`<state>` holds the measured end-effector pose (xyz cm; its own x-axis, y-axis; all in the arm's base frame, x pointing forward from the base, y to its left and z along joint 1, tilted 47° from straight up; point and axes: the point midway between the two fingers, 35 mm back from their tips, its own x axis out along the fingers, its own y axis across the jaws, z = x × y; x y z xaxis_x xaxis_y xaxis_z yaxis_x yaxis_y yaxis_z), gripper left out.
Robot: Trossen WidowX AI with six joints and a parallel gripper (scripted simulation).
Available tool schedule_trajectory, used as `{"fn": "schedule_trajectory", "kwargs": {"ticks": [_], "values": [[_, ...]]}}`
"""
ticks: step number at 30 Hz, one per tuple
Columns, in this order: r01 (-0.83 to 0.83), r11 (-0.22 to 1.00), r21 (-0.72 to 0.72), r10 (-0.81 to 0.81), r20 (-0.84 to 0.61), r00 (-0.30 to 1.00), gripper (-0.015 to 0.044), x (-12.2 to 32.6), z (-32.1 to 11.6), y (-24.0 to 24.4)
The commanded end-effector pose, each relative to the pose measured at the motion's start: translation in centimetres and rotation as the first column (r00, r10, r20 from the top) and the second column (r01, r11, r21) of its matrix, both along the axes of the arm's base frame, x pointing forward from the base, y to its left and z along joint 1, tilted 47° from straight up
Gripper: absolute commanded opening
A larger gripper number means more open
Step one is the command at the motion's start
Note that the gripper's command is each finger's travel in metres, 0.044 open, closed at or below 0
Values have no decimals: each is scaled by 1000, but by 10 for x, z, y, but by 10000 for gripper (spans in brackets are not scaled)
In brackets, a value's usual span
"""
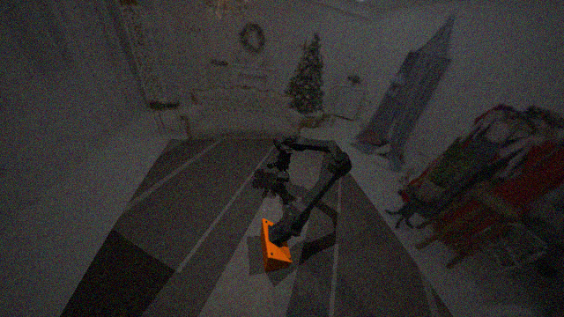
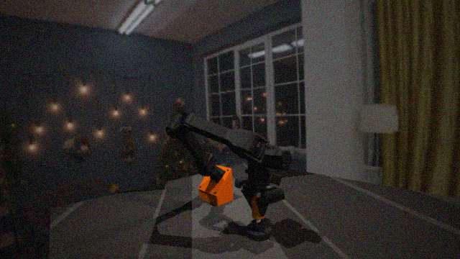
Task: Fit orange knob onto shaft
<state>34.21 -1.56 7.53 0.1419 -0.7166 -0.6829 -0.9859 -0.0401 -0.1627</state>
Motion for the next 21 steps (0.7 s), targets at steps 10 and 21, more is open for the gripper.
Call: {"fn": "schedule_trajectory", "kwargs": {"ticks": [10, 21], "values": [[-3, 1000, -1, 3, 9, 1000, 0, 2, 0, -1], [-61, 998, -12, 61, -53, 997, 0, -2, 3, 1]]}}
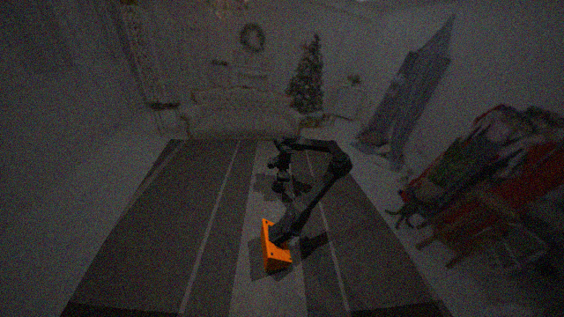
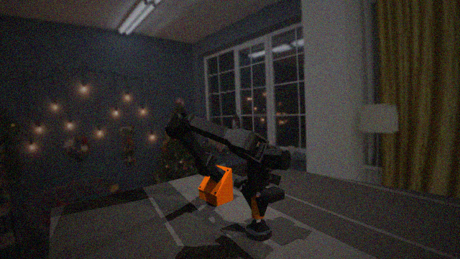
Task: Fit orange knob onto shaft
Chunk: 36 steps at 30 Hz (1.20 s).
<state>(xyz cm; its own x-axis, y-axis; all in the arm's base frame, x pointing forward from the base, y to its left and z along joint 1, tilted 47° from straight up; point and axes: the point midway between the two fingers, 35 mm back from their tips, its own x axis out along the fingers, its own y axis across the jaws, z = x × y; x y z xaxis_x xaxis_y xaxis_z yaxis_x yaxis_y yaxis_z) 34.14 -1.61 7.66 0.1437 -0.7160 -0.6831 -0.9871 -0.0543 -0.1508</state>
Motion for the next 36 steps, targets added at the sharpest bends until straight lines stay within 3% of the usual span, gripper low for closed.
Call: {"fn": "schedule_trajectory", "kwargs": {"ticks": [1, 4, 36], "values": [[-74, 997, -15, 73, -69, 995, 0, -2, 2, 2], [-133, 991, -21, 129, -131, 983, 0, -3, 1, 2], [-133, 991, -21, 129, -131, 983, 0, -1, 0, 0]]}}
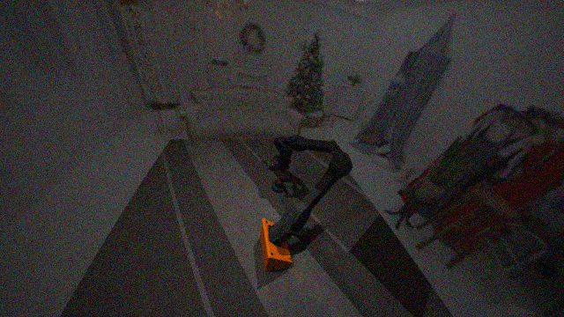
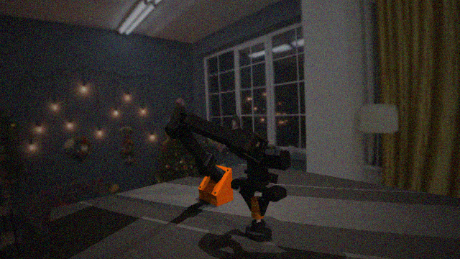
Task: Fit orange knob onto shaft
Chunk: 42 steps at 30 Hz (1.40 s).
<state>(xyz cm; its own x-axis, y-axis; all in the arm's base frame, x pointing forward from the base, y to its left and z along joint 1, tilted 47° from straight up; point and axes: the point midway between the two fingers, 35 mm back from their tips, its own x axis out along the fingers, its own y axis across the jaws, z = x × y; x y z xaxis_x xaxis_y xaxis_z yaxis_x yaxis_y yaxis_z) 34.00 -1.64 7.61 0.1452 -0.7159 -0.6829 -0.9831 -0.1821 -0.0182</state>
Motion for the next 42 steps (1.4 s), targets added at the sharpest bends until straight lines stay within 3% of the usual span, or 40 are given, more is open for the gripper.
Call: {"fn": "schedule_trajectory", "kwargs": {"ticks": [1, 26, 33, 42], "values": [[-5, 1000, -3, 5, 2, 1000, 0, 1, 0, 1], [-5, 1000, -3, 5, 2, 1000, 0, 0, 2, 2], [-142, 990, -22, 137, -142, 980, 0, 1, 2, 3], [-149, 989, -22, 144, -150, 978, 0, 3, -1, 0]]}}
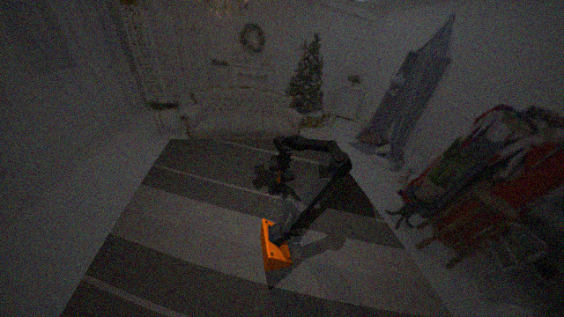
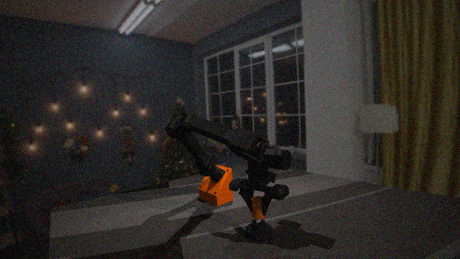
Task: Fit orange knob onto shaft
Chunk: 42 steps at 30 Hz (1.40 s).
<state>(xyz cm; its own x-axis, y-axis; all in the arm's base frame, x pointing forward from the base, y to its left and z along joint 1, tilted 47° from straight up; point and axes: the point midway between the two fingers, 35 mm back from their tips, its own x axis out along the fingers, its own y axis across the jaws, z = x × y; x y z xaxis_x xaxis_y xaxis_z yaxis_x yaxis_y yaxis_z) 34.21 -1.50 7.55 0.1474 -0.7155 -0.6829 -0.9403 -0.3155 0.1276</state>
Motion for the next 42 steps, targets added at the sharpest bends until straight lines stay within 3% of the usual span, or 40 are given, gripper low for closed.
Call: {"fn": "schedule_trajectory", "kwargs": {"ticks": [1, 18, 26, 42], "values": [[-8, 1000, -4, 8, -5, 1000, 0, 1, 0, -1], [-8, 1000, -4, 8, -5, 1000, 0, -3, 2, 1], [-152, 988, -23, 147, -156, 977, 0, -1, 1, 2], [-152, 988, -23, 147, -156, 977, 0, -2, 1, -1]]}}
